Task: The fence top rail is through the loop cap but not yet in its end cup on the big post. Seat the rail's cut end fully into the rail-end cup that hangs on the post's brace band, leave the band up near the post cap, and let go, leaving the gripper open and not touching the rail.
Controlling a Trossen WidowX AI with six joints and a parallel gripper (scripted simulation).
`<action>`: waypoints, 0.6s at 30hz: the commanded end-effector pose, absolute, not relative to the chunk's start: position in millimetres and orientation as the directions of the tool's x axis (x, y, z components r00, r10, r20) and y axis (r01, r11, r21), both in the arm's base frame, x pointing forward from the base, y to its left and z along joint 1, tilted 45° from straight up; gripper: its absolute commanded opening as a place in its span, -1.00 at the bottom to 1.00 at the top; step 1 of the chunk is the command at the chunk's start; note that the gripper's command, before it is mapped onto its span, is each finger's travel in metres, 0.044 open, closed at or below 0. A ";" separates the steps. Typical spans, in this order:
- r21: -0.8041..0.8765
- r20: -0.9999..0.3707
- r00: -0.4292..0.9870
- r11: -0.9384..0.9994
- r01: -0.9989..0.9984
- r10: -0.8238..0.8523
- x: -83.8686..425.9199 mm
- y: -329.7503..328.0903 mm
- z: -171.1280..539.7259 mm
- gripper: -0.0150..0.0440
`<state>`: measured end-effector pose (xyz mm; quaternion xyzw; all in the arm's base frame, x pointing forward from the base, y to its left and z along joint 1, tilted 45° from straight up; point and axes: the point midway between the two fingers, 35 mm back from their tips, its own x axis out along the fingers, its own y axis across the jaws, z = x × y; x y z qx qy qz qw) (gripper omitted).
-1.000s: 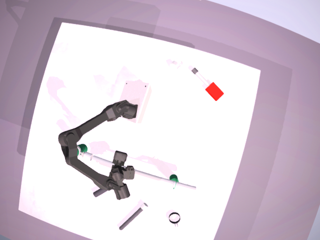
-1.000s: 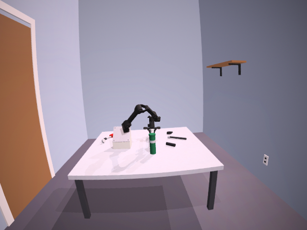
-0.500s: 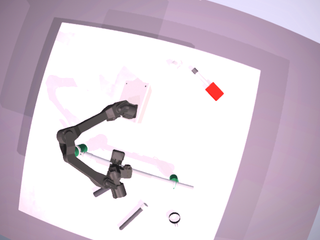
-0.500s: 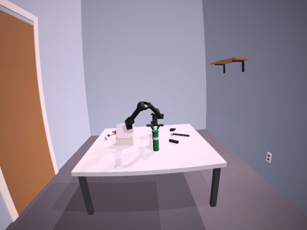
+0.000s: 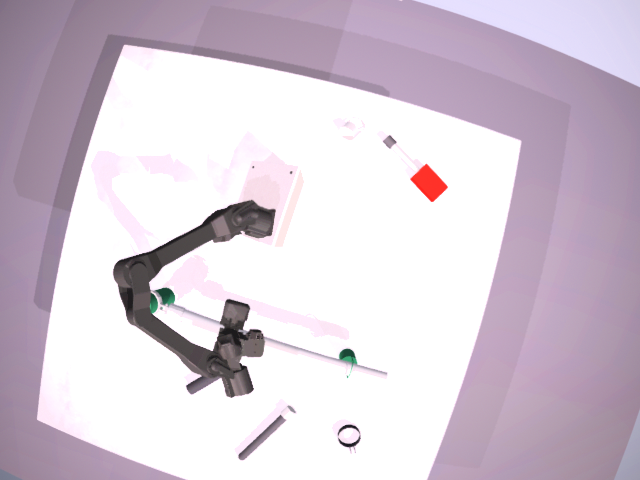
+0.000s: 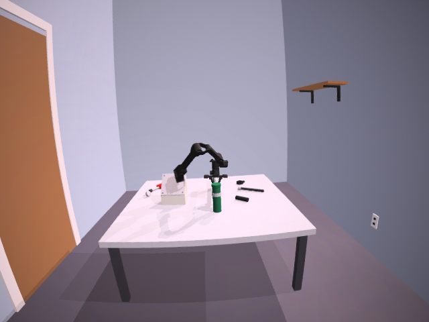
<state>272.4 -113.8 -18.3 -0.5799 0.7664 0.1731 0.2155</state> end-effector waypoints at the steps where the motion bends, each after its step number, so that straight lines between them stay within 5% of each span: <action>1: 0.014 -0.530 -0.233 0.266 -0.964 -0.815 273.1 -112.5 -18.1 -0.49; 18: 0.016 -0.526 -0.233 0.264 -0.964 -0.818 274.5 -110.8 -17.9 -0.49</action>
